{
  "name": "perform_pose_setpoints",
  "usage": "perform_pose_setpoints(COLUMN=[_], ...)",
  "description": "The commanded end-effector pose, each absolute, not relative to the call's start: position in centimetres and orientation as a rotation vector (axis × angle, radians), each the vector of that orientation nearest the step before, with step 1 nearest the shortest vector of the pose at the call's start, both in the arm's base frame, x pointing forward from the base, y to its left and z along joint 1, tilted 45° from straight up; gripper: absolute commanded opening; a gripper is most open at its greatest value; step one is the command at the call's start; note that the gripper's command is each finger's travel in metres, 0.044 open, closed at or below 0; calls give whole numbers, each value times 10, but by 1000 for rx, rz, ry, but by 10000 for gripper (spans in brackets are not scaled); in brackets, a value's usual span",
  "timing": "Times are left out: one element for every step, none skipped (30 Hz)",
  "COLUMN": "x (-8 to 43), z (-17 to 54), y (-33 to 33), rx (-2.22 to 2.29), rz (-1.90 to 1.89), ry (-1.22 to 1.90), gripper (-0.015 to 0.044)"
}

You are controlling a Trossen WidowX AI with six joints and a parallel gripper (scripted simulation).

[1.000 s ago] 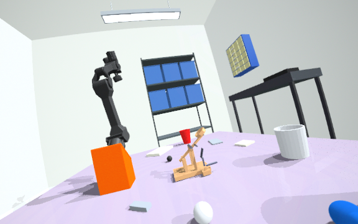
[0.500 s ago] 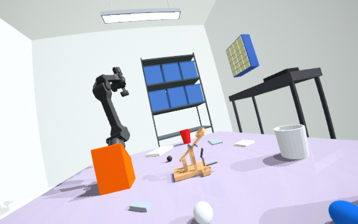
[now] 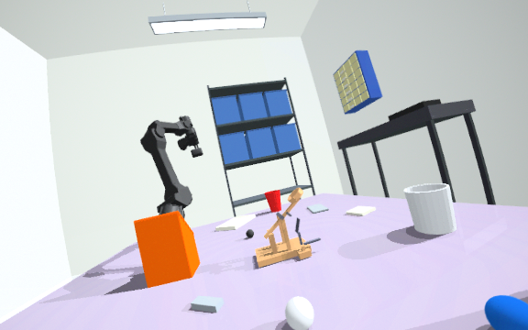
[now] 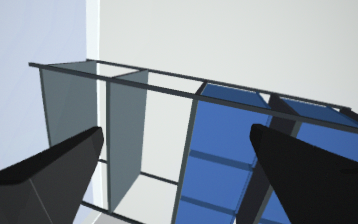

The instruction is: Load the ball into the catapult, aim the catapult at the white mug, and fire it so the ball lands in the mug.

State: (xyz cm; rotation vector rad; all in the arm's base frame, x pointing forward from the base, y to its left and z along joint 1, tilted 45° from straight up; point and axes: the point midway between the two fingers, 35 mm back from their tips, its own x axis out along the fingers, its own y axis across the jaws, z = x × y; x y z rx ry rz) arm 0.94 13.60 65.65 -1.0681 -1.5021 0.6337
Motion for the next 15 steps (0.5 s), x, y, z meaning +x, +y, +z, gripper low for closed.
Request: perform_pose_setpoints(x=[38,46,53,61,69,77,85,93,99,105,111,117,124,130,136], z=[643,639,636,632,628,624,620,615,612,610,607,604,600,597,593], y=[158,163,168,172,177,181,184,188,189,190,191,191,192,193,194], rx=[-1099,-1107,-1114,-1120,-1126,-1132,-1137,-1141,-1151,-1160,-1169,-1178,-1185,-1192,-1196], rz=[697,710,722,735,747,758,770,781,778,776,773,771,770,770,774], ry=[-1398,-1369,-1341,-1312,-1283,-1254,-1225,-1195,-1175,-1154,-1134,-1113,-1092,-1070,-1047], gripper=[440,440,440,440,440,440,440,440,440,440,440,440,440,440,440])
